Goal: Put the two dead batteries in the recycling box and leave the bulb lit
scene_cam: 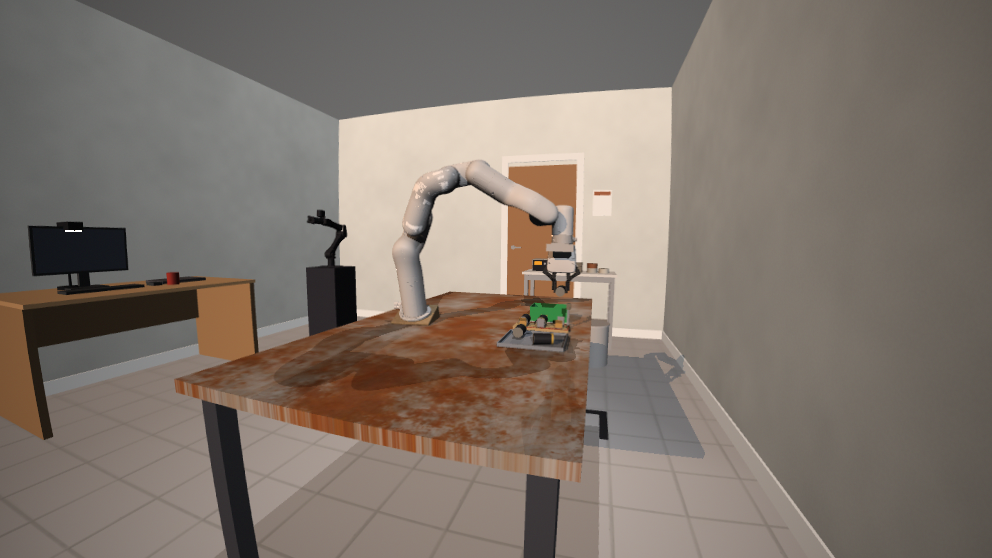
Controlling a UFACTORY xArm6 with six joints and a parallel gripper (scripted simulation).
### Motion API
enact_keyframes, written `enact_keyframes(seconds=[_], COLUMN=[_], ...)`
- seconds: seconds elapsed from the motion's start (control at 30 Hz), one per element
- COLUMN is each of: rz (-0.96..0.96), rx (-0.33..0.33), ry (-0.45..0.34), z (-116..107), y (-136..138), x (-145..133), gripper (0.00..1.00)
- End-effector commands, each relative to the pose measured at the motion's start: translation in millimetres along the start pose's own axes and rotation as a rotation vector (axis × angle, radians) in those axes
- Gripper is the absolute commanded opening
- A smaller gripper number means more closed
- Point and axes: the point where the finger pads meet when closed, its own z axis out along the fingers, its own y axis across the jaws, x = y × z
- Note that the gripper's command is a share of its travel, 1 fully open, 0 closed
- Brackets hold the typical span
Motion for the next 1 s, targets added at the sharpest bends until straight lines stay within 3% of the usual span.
enact_keyframes(seconds=[0.0,0.13,0.43,0.63,0.97], rz=[0.001,0.001,0.001,0.001,0.002], rx=[0.005,0.005,0.005,0.005,0.005], ry=[-0.001,-0.001,-0.001,-0.001,-0.001], z=[-2,-2,-2,-2,-2], y=[-1,3,21,25,25], x=[-1,-27,-132,-153,-154], gripper=[0.28,0.28,0.28,0.28,0.28])
